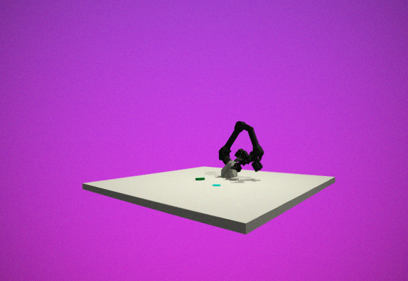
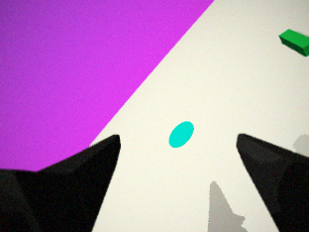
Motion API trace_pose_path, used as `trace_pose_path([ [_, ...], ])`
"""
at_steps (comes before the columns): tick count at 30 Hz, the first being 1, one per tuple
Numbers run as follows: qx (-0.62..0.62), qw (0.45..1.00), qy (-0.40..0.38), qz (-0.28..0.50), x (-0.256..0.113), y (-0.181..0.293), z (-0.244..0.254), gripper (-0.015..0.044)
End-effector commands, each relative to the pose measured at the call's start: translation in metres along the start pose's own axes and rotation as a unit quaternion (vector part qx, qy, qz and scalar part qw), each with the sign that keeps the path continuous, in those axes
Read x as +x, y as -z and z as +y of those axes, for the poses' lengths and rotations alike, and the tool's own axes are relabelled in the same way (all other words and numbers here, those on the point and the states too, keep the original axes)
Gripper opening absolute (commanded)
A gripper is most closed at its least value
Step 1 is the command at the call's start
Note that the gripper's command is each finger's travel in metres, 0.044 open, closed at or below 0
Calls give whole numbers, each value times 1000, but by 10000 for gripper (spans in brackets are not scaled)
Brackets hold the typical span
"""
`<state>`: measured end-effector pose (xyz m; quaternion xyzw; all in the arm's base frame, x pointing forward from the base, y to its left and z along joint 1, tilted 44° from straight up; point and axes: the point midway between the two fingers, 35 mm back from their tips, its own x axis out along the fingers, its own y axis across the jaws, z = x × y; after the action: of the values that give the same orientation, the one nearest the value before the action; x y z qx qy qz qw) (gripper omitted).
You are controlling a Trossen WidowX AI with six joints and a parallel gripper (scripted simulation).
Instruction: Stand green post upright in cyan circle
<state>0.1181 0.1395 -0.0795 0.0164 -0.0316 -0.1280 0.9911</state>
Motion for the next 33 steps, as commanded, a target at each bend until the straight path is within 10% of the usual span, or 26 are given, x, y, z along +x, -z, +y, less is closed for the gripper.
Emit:
trace_pose_path([
  [1, 5, 1000, 2, 0, 0, 0, 0, 374],
  [7, 200, 976, 90, 2, 13, -11, 2, 233],
  [16, 535, 809, 233, -71, 39, -32, 2, 233],
  [33, 876, 160, 273, -363, 100, -77, -2, 233],
])
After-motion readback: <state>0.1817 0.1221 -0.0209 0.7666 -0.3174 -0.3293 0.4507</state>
